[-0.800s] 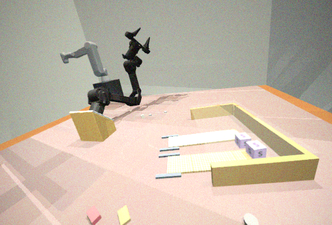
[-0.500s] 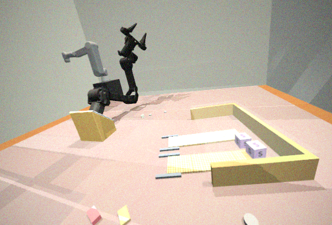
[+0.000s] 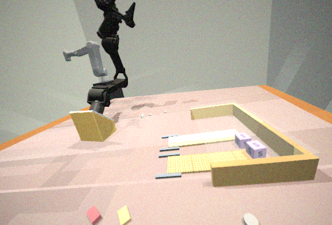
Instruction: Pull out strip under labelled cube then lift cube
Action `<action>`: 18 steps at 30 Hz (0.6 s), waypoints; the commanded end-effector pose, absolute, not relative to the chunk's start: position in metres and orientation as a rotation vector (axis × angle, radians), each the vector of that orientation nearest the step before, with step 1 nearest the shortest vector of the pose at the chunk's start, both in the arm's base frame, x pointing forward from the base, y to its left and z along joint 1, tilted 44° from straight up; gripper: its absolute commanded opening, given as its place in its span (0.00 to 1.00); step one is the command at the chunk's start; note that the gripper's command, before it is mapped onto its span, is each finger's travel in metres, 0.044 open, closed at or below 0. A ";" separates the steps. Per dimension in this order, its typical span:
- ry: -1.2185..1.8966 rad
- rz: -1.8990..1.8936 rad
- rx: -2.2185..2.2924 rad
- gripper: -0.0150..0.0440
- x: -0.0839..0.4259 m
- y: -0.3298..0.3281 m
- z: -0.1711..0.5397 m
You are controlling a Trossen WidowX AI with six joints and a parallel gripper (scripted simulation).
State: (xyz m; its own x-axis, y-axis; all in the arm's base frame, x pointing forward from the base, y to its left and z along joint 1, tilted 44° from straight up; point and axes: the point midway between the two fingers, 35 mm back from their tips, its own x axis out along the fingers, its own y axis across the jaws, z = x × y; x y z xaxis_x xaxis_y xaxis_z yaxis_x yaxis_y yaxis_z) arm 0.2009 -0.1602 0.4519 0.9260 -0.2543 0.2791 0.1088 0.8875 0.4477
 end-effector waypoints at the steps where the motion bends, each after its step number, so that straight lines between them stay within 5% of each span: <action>1: -0.179 -0.146 0.518 0.93 0.239 -0.177 0.394; 18: 0.523 0.223 0.692 0.93 0.325 -0.093 0.133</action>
